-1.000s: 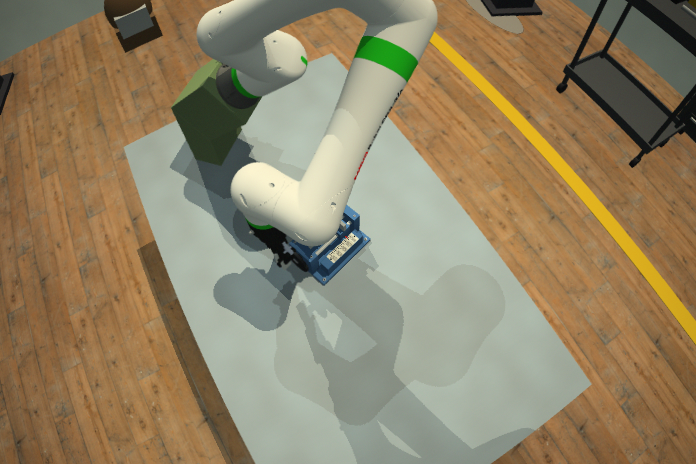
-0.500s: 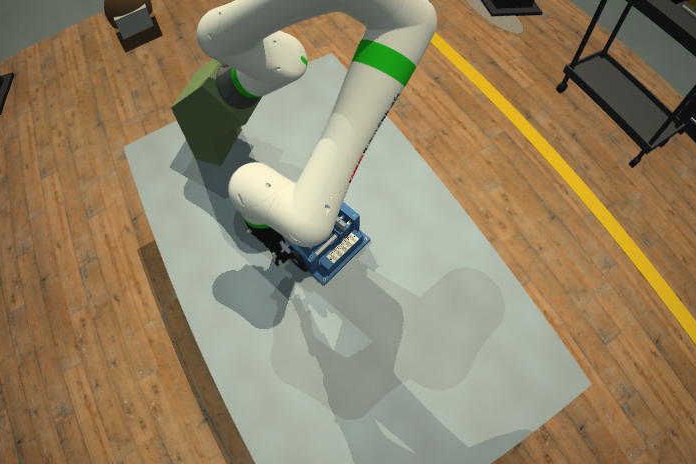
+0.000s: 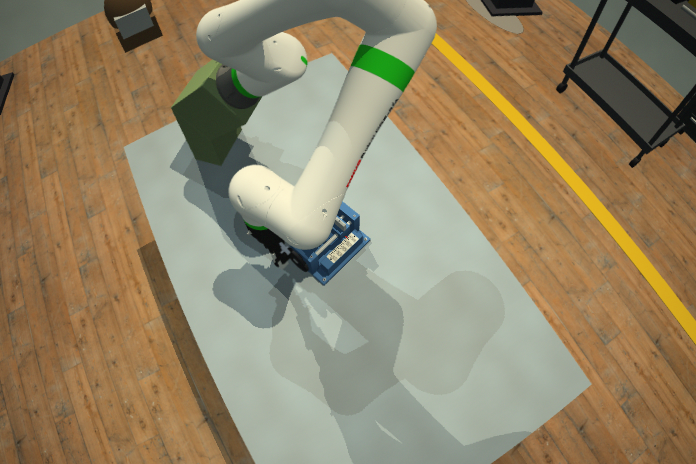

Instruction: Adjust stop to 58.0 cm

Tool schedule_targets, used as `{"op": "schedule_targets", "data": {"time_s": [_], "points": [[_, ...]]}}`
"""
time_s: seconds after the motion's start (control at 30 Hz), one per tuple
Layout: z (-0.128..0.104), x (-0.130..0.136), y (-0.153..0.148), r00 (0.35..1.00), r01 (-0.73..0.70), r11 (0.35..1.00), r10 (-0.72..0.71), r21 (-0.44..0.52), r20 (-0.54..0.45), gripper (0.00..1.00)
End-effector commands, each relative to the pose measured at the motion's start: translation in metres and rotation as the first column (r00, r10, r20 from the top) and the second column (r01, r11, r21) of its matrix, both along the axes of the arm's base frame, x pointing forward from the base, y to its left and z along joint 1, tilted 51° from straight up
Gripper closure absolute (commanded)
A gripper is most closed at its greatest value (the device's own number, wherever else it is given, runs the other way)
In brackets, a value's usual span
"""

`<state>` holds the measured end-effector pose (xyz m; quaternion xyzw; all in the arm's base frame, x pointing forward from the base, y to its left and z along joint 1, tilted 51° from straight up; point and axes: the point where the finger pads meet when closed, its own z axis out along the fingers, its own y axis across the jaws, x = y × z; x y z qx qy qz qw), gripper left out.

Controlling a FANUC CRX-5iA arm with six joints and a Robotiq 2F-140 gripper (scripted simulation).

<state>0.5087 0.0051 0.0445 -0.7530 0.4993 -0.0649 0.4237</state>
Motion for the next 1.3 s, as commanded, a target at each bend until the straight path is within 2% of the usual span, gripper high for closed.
{"op": "schedule_targets", "data": {"time_s": [0.0, 1.27], "points": [[-0.002, 0.002, 0.002, 1.0, 0.0, 1.0, 0.0, 0.0, 0.0, 0.96], [-0.009, 0.022, 0.017, 1.0, 0.0, 1.0, 0.0, 0.0, 0.0, 0.96]]}}
